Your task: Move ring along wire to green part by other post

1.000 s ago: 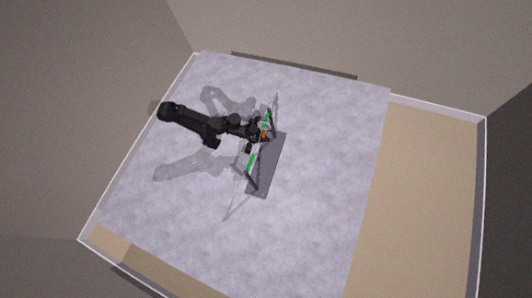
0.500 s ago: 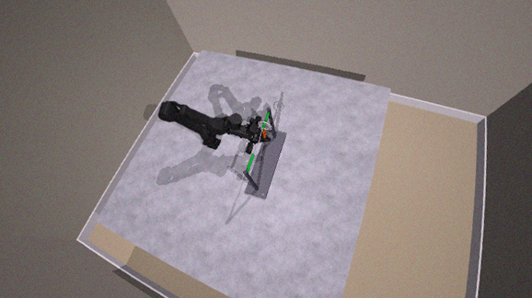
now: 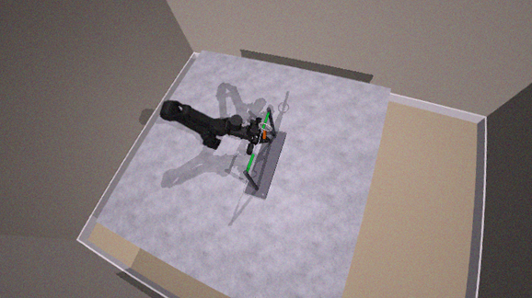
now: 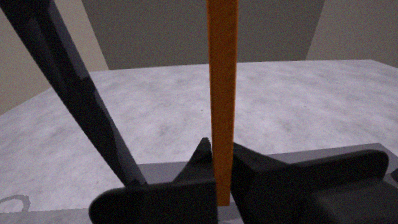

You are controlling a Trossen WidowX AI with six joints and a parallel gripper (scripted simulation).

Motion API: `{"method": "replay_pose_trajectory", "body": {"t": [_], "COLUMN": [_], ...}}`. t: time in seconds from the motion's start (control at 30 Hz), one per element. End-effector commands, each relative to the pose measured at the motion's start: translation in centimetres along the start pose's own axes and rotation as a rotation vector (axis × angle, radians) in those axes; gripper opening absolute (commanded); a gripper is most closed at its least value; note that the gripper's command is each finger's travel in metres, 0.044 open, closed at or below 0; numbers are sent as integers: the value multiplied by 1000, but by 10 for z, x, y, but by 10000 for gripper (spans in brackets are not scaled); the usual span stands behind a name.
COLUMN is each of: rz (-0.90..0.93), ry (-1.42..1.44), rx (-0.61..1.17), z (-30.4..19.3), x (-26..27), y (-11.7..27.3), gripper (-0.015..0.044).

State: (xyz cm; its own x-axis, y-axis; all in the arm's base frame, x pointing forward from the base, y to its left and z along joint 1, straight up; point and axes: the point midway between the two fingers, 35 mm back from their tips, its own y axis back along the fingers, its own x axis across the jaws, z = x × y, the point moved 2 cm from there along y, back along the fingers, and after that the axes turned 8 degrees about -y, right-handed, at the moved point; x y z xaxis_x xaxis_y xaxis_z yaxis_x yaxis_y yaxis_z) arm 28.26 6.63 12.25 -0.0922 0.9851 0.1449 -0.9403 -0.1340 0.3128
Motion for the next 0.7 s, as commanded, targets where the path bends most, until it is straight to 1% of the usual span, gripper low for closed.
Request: {"method": "replay_pose_trajectory", "body": {"t": [0.0, 0.17, 0.57, 0.67], "rz": [-4, -4, 0, 0], "ry": [-5, -5, -1, -1], "rx": [-1, -1, 0, 0], "z": [0, 0, 0, 1], "x": [-1, -1, 0, 0], "y": [0, 0, 1, 4], "gripper": [-150, -150, 160, 160]}}
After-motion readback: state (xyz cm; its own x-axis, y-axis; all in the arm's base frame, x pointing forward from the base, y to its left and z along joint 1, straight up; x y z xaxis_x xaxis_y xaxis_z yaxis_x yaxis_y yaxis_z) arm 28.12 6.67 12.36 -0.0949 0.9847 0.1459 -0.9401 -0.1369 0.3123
